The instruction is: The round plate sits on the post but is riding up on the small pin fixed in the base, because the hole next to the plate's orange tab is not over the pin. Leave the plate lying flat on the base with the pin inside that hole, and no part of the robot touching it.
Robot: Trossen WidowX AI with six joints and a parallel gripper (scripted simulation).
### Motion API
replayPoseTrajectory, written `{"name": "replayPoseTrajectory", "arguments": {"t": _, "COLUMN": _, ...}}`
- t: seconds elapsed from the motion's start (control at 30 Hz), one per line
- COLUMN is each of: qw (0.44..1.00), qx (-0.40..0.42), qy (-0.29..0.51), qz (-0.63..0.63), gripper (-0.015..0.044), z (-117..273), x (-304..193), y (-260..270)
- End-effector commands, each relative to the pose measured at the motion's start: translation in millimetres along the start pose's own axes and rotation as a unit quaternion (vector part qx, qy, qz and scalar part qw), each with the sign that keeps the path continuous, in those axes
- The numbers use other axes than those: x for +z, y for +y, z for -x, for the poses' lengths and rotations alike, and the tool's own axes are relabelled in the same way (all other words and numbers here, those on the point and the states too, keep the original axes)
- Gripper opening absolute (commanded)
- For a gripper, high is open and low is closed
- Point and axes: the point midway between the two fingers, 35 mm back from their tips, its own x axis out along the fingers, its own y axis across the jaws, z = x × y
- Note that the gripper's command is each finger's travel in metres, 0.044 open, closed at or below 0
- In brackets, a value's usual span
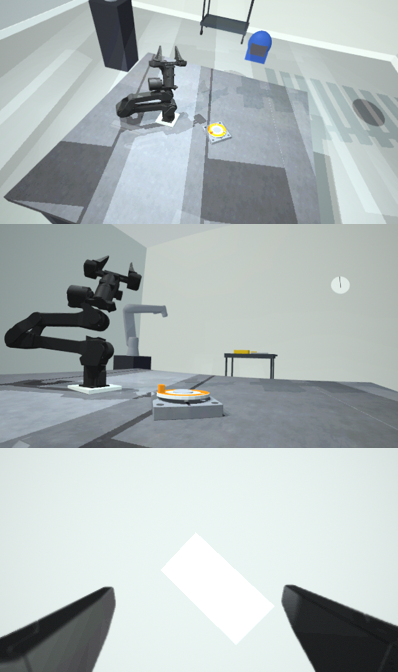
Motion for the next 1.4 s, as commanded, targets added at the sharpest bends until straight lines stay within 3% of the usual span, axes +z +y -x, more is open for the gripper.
{"name": "replayPoseTrajectory", "arguments": {"t": 0.0, "qw": 1.000, "qx": 0.008, "qy": 0.004, "qz": -0.003, "gripper": 0.0374, "z": -1, "x": -2, "y": 4}}
{"name": "replayPoseTrajectory", "arguments": {"t": 0.2, "qw": 0.954, "qx": 0.244, "qy": 0.134, "qz": -0.111, "gripper": 0.0216, "z": -11, "x": -63, "y": 117}}
{"name": "replayPoseTrajectory", "arguments": {"t": 0.3, "qw": 0.928, "qx": 0.295, "qy": 0.177, "qz": -0.143, "gripper": 0.0137, "z": -3, "x": -78, "y": 143}}
{"name": "replayPoseTrajectory", "arguments": {"t": 0.47, "qw": 0.823, "qx": 0.415, "qy": 0.317, "qz": -0.222, "gripper": 0.0006, "z": 38, "x": -120, "y": 208}}
{"name": "replayPoseTrajectory", "arguments": {"t": 0.57, "qw": 0.778, "qx": 0.446, "qy": 0.369, "qz": -0.243, "gripper": 0.0000, "z": 57, "x": -133, "y": 225}}
{"name": "replayPoseTrajectory", "arguments": {"t": 0.77, "qw": 0.593, "qx": 0.510, "qy": 0.551, "qz": -0.290, "gripper": 0.0000, "z": 137, "x": -167, "y": 260}}
{"name": "replayPoseTrajectory", "arguments": {"t": 0.83, "qw": 0.562, "qx": 0.514, "qy": 0.578, "qz": -0.293, "gripper": 0.0000, "z": 150, "x": -171, "y": 262}}
{"name": "replayPoseTrajectory", "arguments": {"t": 1.03, "qw": 0.329, "qx": 0.504, "qy": 0.744, "qz": -0.290, "gripper": 0.0000, "z": 237, "x": -183, "y": 256}}
{"name": "replayPoseTrajectory", "arguments": {"t": 1.1, "qw": 0.295, "qx": 0.497, "qy": 0.764, "qz": -0.286, "gripper": 0.0000, "z": 247, "x": -183, "y": 252}}
{"name": "replayPoseTrajectory", "arguments": {"t": 1.3, "qw": 0.023, "qx": 0.416, "qy": 0.881, "qz": -0.225, "gripper": 0.0000, "z": 314, "x": -171, "y": 209}}
{"name": "replayPoseTrajectory", "arguments": {"t": 1.37, "qw": -0.004, "qx": 0.405, "qy": 0.888, "qz": -0.216, "gripper": 0.0000, "z": 319, "x": -169, "y": 203}}
